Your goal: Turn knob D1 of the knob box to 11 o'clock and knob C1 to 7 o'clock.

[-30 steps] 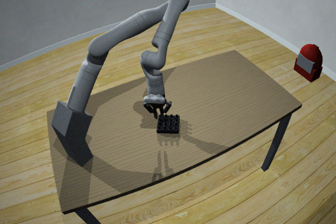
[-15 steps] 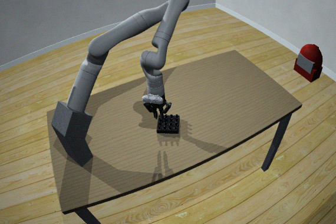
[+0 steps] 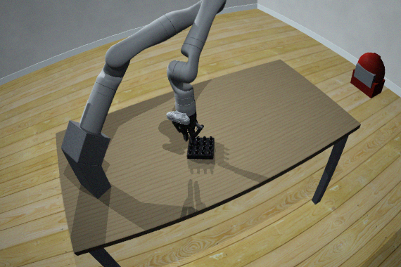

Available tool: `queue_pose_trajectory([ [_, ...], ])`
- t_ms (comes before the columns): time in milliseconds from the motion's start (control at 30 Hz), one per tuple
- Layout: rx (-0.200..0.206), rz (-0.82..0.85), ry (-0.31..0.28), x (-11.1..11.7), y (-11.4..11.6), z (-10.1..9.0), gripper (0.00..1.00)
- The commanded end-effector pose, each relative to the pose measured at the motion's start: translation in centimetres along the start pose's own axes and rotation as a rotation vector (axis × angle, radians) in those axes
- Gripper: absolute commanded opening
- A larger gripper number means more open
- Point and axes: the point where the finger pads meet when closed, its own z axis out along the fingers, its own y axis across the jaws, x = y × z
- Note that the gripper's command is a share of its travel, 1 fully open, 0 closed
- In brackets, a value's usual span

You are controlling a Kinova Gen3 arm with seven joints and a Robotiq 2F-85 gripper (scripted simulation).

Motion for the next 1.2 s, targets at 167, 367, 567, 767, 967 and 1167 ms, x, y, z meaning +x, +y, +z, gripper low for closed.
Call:
queue_pose_trajectory([
  [167, 0.001, 0.189, 0.001, 0.13, -0.11, -0.16, 0.19],
  [367, 0.001, 0.310, 0.002, 0.17, -0.10, -0.21, 0.19],
  [567, 0.001, 0.508, 0.002, 0.22, -0.08, -0.29, 0.19],
  [767, 0.000, 0.721, 0.002, 0.26, -0.06, -0.39, 0.19],
  [967, 0.000, 0.870, 0.002, 0.28, -0.05, -0.47, 0.19],
  [1167, 0.000, 1.097, 0.002, 0.29, -0.04, -0.59, 0.19],
])
